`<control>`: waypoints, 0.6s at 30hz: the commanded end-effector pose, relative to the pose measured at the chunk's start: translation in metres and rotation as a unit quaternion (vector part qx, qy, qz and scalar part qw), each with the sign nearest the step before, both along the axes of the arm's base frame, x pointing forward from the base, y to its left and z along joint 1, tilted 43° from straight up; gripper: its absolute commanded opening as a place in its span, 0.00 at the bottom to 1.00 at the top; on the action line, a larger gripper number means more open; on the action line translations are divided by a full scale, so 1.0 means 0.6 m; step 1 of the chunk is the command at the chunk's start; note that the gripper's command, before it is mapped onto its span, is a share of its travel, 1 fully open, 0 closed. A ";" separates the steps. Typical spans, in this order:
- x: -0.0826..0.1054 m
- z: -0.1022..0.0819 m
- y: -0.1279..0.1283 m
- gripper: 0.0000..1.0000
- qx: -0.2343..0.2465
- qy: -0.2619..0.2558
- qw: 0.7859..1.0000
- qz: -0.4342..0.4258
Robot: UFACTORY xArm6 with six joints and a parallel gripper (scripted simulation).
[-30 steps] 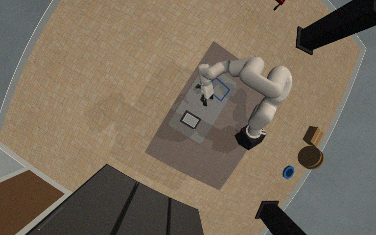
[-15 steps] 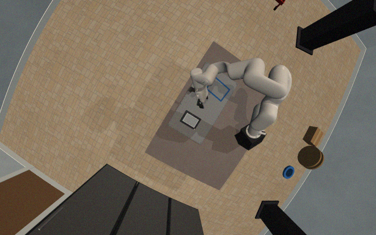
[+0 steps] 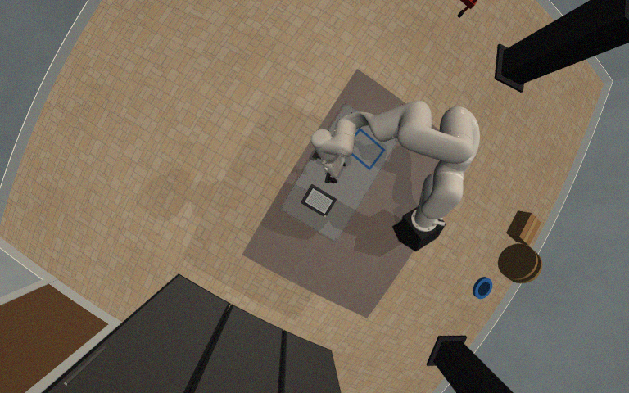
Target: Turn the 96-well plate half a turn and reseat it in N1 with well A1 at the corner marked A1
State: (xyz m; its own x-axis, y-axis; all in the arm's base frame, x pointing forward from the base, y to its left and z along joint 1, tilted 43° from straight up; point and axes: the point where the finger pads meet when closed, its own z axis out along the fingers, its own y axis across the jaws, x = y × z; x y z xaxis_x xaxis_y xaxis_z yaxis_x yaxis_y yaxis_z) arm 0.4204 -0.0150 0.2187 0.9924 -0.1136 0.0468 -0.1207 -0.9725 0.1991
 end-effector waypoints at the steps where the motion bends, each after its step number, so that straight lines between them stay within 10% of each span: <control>1: 0.020 -0.021 -0.006 1.00 -0.053 -0.019 0.998 -0.025; 18: 0.071 -0.073 0.010 1.00 -0.137 -0.093 0.985 -0.049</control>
State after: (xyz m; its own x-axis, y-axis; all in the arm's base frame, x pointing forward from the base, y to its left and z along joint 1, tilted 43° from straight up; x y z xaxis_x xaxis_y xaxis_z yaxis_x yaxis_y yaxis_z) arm 0.4517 -0.0135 0.1842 0.9649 -0.1674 0.2025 -0.2345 -0.8961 0.3768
